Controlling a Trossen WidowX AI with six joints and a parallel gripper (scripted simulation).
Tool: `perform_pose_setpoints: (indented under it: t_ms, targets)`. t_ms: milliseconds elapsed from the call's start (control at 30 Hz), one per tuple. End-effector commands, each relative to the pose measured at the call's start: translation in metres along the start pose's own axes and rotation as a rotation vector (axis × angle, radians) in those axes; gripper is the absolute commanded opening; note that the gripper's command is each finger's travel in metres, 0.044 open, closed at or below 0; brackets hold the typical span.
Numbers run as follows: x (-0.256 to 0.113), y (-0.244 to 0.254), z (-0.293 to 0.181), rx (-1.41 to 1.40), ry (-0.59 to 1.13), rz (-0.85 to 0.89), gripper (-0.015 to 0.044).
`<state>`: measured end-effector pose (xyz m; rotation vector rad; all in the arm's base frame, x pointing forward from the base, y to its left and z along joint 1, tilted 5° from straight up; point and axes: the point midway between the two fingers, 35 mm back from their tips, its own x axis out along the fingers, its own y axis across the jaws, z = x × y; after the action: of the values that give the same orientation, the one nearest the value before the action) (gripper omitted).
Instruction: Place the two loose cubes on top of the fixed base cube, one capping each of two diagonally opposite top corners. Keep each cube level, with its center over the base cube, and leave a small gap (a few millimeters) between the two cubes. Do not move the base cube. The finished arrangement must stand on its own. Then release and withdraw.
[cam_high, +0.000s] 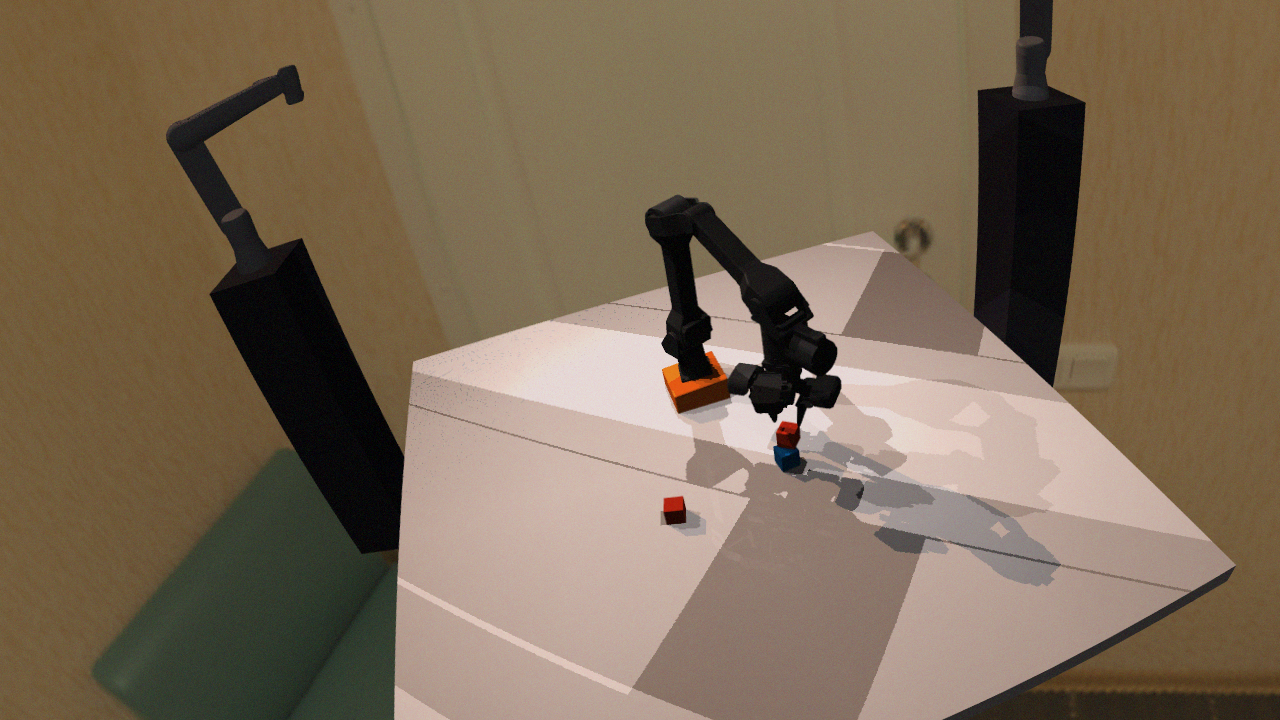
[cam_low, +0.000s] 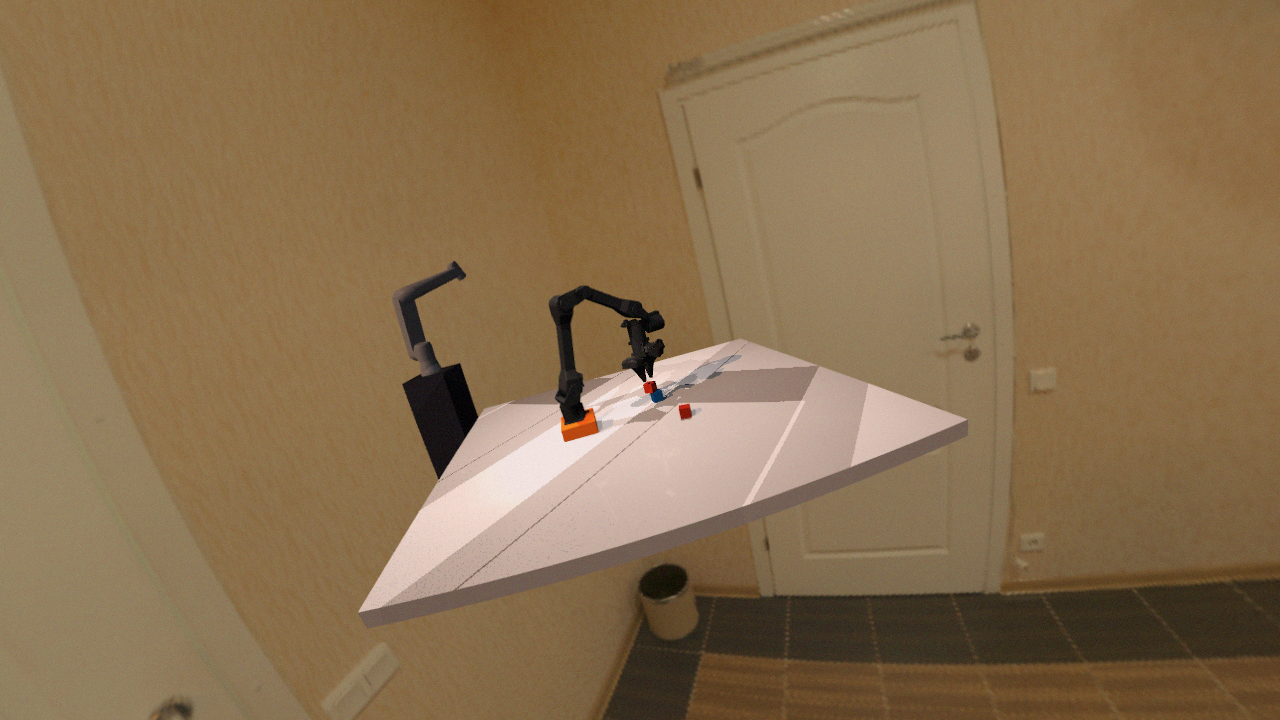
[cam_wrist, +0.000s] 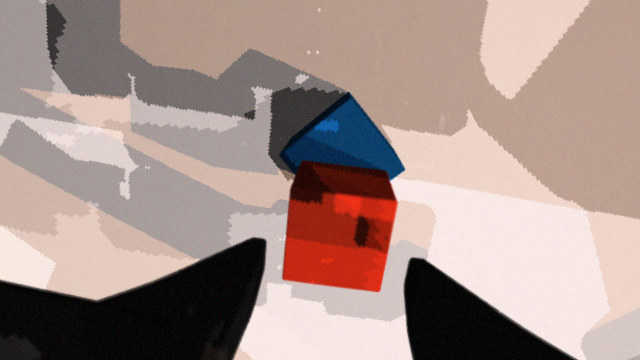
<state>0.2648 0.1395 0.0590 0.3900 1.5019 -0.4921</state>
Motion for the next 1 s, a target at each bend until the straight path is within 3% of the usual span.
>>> perform_pose_setpoints:
  t_ms: [0, 133, 500, 967]
  targets:
    - [-0.005, 0.0, 0.0, 0.004, 0.0, 0.0, 0.0205]
    - [-0.006, -0.002, 0.013, -0.025, -0.003, 0.005, 0.0265]
    - [-0.027, -0.044, 0.106, -0.212, -0.025, 0.011, 0.0265]
    - [-0.05, -0.139, 0.193, -0.43, -0.014, -0.014, 0.0265]
